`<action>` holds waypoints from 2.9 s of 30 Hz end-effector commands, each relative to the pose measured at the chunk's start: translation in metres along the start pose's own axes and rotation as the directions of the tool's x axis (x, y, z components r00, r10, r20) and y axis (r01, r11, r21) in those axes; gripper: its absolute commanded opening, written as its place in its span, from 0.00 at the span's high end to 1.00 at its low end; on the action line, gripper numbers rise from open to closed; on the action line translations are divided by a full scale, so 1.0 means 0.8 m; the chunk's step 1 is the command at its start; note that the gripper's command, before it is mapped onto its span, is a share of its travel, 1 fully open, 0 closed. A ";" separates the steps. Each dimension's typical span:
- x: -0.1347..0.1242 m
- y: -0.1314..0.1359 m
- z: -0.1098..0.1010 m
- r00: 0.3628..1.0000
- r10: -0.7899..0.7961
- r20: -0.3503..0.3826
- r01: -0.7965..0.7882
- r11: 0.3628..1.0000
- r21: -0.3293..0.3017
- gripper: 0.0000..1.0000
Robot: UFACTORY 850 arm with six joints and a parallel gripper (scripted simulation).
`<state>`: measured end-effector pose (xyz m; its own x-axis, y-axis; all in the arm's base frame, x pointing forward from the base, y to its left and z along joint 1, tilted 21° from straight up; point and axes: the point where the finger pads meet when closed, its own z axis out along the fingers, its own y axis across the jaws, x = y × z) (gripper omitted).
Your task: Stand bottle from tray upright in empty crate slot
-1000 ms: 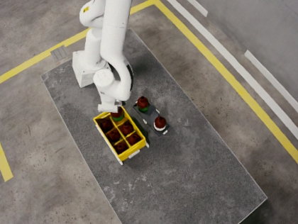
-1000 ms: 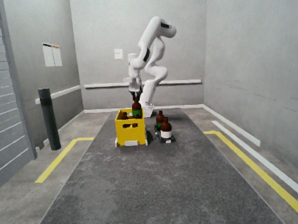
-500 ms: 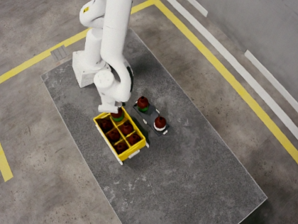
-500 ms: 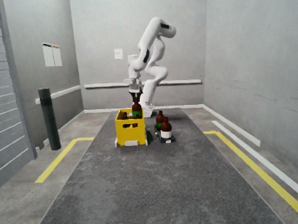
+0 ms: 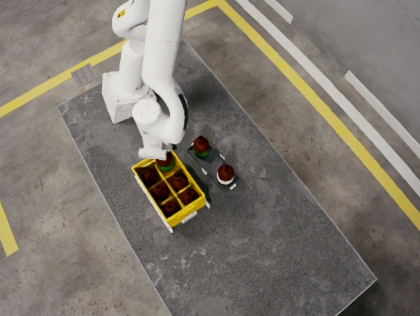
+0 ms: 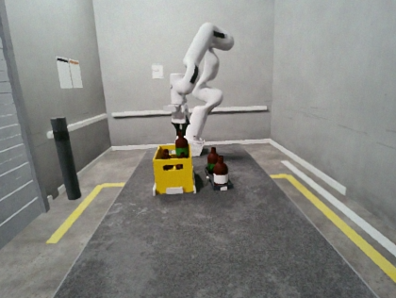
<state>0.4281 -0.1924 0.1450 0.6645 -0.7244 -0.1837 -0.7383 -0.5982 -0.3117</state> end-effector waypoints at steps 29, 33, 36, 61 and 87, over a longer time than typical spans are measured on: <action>0.001 0.000 0.019 1.000 0.000 -0.002 0.000 1.000 0.001 1.00; 0.001 0.000 0.022 1.000 0.000 -0.002 0.000 1.000 0.001 1.00; 0.001 0.000 0.026 1.000 0.000 -0.002 0.000 1.000 0.001 1.00; 0.001 0.000 0.049 1.000 0.000 -0.002 0.000 1.000 0.001 1.00; 0.001 0.000 0.050 1.000 0.000 -0.002 0.000 1.000 0.001 1.00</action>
<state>0.4328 -0.1787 0.1076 0.6645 -0.7244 -0.1836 -0.7383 -0.5982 -0.3116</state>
